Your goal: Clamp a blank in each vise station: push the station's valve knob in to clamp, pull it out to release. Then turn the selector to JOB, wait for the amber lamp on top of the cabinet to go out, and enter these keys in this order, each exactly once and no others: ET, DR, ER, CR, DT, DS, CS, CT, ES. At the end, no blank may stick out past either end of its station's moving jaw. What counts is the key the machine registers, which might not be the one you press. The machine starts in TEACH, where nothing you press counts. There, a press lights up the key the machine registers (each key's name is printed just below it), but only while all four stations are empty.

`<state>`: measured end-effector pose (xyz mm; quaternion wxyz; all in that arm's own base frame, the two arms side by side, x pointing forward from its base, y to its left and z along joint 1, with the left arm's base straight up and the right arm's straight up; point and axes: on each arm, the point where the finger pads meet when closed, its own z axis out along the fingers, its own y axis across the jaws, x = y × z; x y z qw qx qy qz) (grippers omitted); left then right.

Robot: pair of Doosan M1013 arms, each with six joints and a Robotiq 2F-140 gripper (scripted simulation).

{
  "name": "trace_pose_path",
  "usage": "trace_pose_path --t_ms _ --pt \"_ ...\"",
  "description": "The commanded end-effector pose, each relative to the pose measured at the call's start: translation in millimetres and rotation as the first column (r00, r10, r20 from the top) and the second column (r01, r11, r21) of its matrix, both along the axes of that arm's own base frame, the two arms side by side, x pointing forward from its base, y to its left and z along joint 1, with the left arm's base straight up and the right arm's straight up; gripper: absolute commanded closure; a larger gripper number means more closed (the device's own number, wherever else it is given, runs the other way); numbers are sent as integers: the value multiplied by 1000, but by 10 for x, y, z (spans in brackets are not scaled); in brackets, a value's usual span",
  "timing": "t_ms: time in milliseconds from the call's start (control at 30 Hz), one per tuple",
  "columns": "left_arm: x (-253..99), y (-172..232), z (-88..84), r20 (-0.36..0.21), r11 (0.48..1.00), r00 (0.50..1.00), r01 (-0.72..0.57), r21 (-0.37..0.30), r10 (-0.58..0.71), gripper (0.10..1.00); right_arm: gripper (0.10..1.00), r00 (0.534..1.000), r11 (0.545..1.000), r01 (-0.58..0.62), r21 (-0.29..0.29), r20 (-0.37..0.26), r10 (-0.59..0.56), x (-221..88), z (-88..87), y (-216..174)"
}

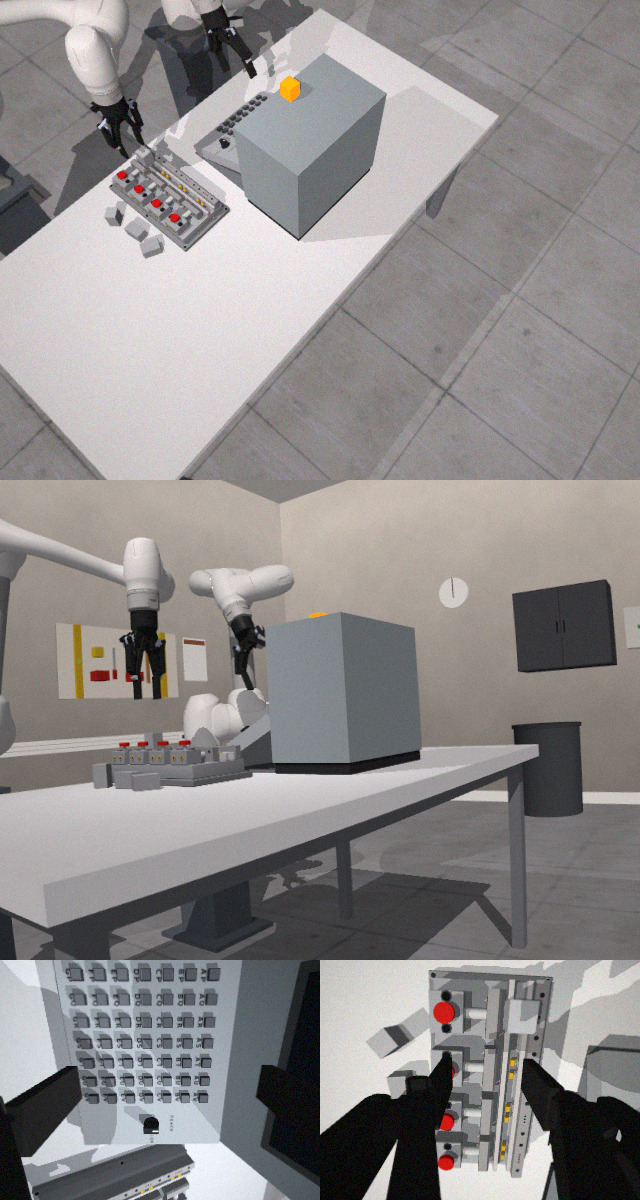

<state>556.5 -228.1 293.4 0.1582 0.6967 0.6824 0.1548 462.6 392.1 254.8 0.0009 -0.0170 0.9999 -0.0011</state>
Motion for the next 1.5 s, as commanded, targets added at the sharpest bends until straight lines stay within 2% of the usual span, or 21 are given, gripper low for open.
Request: trace_pose_path --t_ms 0,100,167,267,367,633,967,1167,1467 --pt "3 -1 6 1 1000 1000 0 0 0 98 638 999 999 -36 3 -1 36 453 8 -535" --pt "3 -1 6 1 1000 1000 0 0 0 98 638 997 997 -79 3 0 79 690 8 -963" --pt "3 -1 6 1 1000 1000 0 0 0 98 638 997 997 -81 3 -1 81 825 -355 -1182" --pt "3 -1 6 1 1000 1000 0 0 0 98 638 997 997 -81 3 -1 81 916 -773 -1351" --pt "3 -1 6 1 1000 1000 0 0 0 98 638 997 997 -81 3 -1 81 1055 -1333 -1532" --pt "3 -1 6 1 1000 1000 0 0 0 98 638 997 997 -81 3 -1 81 1055 -1344 -1532" --pt "3 -1 6 1 1000 1000 0 0 0 98 638 997 997 -81 3 -1 81 1056 -1642 -1532" --pt "3 -1 6 1 1000 1000 0 0 0 98 638 997 997 -81 3 -1 81 1056 -1723 -1532" --pt "3 -1 6 1 1000 1000 0 0 0 98 638 997 997 -81 3 -1 81 1056 -1748 -1532"
